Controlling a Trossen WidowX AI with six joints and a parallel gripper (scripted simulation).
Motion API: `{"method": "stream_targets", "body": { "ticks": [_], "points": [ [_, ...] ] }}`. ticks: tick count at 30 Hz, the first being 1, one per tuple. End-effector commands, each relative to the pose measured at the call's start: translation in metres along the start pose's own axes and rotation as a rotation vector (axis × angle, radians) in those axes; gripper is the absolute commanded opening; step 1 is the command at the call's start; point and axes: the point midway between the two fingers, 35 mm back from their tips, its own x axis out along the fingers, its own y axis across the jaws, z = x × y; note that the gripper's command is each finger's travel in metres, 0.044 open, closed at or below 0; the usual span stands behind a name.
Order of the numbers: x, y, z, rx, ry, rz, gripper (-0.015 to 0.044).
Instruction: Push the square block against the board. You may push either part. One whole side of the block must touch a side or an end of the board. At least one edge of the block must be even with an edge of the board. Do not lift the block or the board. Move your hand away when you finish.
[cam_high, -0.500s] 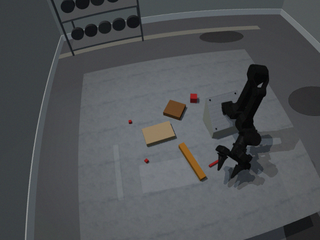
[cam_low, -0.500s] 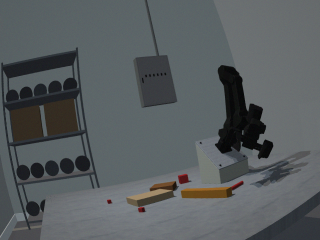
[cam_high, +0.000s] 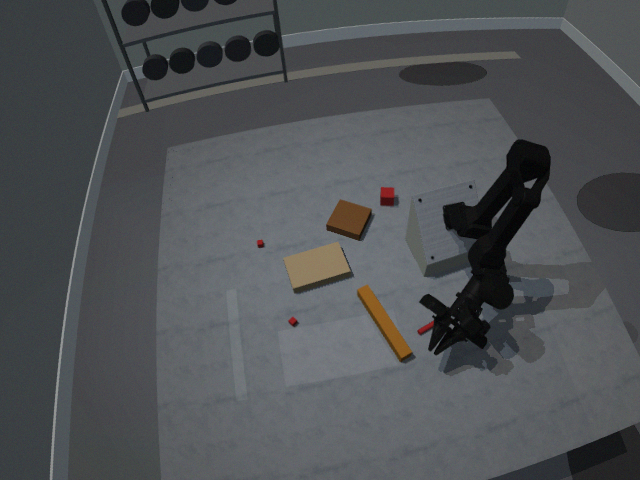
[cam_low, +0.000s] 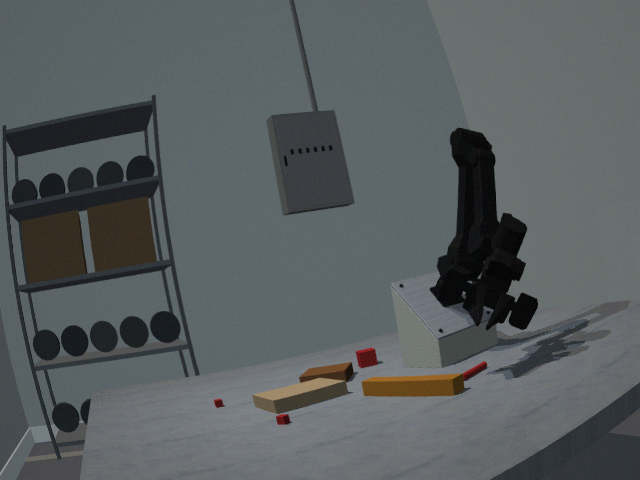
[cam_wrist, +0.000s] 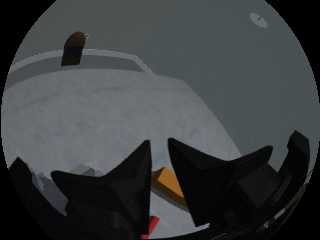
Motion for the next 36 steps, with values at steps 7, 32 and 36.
{"method": "stream_targets", "body": {
  "ticks": [7,32,36],
  "points": [
    [0.031,-0.025,-0.022,0.035,0.146,-0.085,0.0000],
    [0.074,-0.123,-0.101,0.254,0.525,-0.369,0.0000],
    [0.075,-0.142,-0.116,0.312,0.583,-0.424,0.0000]
  ]
}}
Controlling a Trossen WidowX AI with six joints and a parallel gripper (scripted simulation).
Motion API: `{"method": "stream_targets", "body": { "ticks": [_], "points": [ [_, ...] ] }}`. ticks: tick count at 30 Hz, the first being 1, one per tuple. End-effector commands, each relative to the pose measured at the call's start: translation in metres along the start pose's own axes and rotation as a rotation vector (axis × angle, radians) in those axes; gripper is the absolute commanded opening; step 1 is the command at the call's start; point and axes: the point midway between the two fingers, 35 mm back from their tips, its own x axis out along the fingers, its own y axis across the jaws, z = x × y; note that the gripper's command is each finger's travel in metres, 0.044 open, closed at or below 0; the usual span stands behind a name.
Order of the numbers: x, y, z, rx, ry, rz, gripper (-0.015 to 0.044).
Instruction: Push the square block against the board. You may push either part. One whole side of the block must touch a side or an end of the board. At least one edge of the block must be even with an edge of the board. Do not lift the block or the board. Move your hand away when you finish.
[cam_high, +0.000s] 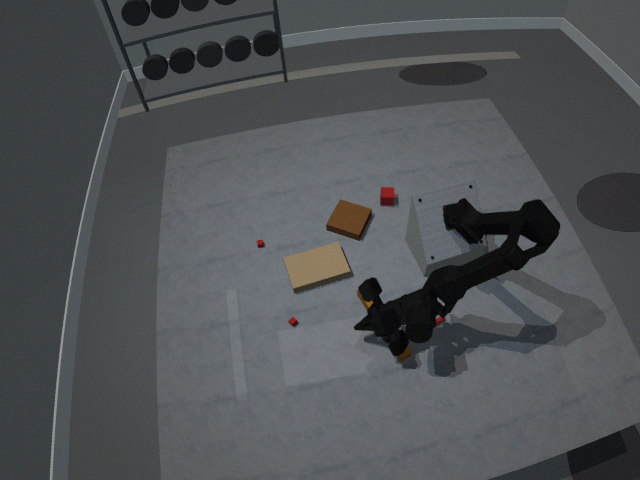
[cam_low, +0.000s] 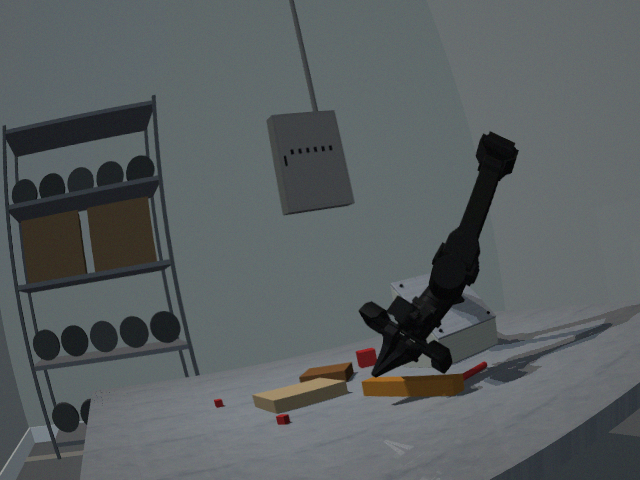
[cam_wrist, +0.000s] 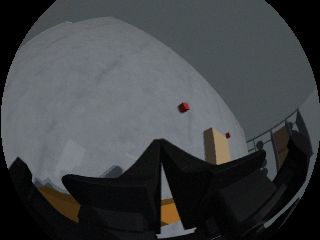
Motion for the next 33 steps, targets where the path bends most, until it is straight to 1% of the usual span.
{"method": "stream_targets", "body": {
  "ticks": [1,13,21,33],
  "points": [
    [0.013,-0.016,-0.003,0.059,0.055,-0.040,0.0000],
    [0.045,-0.078,-0.025,0.273,0.232,-0.184,0.0000],
    [0.055,-0.123,-0.044,0.438,0.326,-0.290,0.0000],
    [0.066,-0.181,-0.076,0.709,0.465,-0.402,0.0000]
  ]
}}
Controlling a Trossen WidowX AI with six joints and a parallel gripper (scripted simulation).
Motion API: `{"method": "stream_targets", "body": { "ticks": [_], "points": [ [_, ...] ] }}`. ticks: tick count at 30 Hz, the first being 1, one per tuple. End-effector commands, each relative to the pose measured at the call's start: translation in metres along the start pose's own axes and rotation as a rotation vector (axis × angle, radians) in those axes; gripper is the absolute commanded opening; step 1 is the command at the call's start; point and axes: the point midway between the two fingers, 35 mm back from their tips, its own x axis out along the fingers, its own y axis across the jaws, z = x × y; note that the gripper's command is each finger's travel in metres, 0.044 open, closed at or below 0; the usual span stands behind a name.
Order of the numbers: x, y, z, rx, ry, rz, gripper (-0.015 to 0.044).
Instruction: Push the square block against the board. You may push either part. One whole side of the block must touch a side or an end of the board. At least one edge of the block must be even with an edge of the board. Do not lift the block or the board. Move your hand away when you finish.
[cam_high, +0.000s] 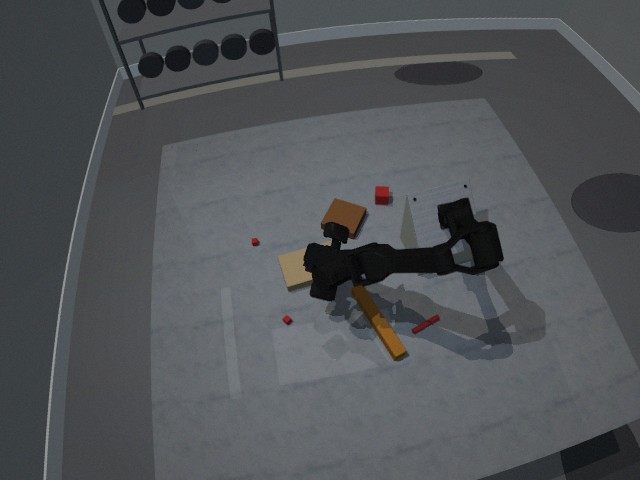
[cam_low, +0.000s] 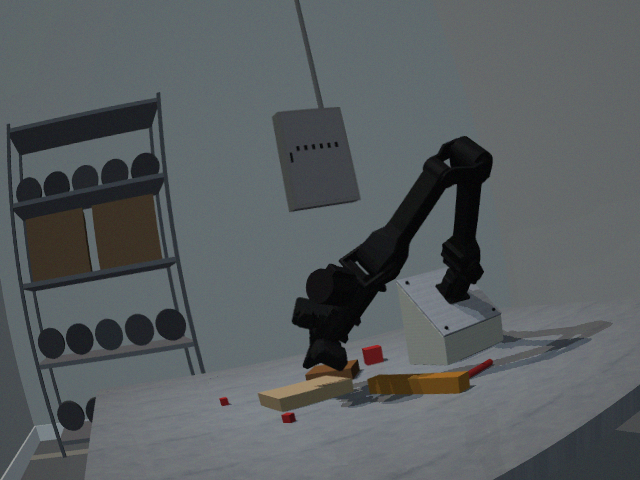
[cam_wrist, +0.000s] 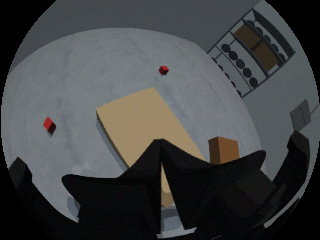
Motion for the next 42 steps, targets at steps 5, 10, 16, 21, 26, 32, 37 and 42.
{"method": "stream_targets", "body": {
  "ticks": [5,10,16,21,26,32,37,42],
  "points": [
    [0.022,-0.037,0.008,0.192,0.104,-0.068,0.0000],
    [0.034,-0.064,0.010,0.323,0.173,-0.112,0.0000],
    [0.047,-0.095,0.009,0.486,0.254,-0.161,0.0000],
    [0.056,-0.120,0.007,0.619,0.316,-0.196,0.0000],
    [0.064,-0.145,0.002,0.748,0.373,-0.226,0.0000],
    [0.071,-0.172,-0.005,0.915,0.448,-0.260,0.0000],
    [0.076,-0.194,-0.013,1.061,0.515,-0.286,0.0000],
    [0.080,-0.215,-0.022,1.210,0.582,-0.308,0.0000]
  ]
}}
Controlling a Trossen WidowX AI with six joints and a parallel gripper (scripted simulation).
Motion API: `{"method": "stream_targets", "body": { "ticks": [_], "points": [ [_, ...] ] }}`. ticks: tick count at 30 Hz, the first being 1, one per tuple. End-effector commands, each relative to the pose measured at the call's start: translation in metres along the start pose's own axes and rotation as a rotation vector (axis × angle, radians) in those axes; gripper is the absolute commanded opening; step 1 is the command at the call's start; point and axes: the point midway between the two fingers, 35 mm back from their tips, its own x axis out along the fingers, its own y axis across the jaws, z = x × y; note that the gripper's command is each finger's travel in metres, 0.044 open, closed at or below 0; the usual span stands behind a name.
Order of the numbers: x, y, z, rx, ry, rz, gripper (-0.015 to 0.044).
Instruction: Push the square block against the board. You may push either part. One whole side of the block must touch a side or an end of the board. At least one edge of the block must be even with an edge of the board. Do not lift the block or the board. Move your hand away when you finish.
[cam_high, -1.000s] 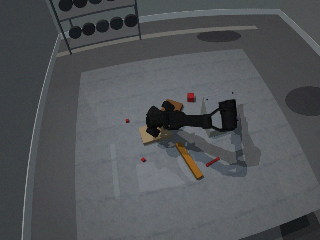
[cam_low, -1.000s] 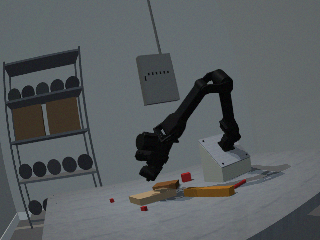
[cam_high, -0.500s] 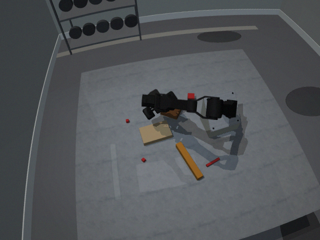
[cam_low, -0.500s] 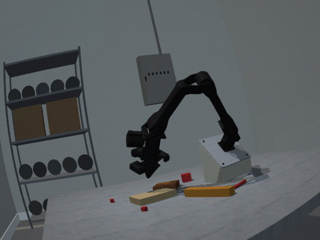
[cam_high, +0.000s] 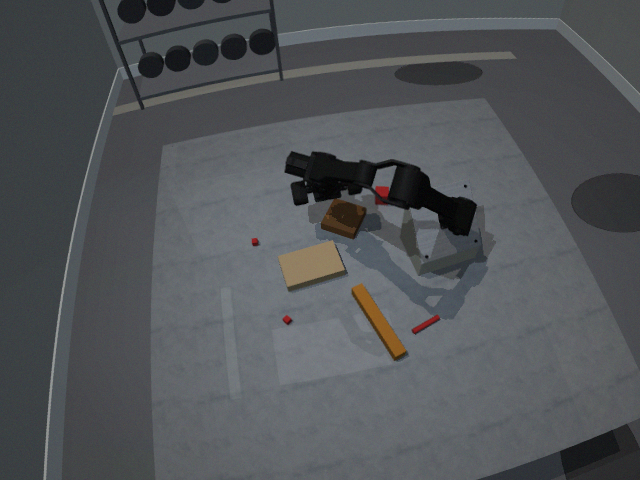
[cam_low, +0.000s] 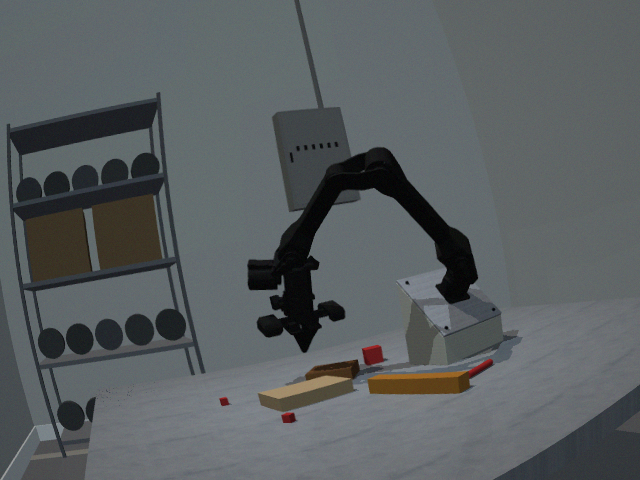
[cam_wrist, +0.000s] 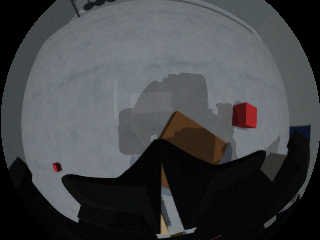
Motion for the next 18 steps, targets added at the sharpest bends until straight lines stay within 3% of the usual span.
{"method": "stream_targets", "body": {
  "ticks": [1,18],
  "points": [
    [0.005,-0.009,0.012,0.108,0.058,-0.014,0.0000],
    [0.029,-0.058,0.054,0.592,0.337,-0.084,0.0000]
  ]
}}
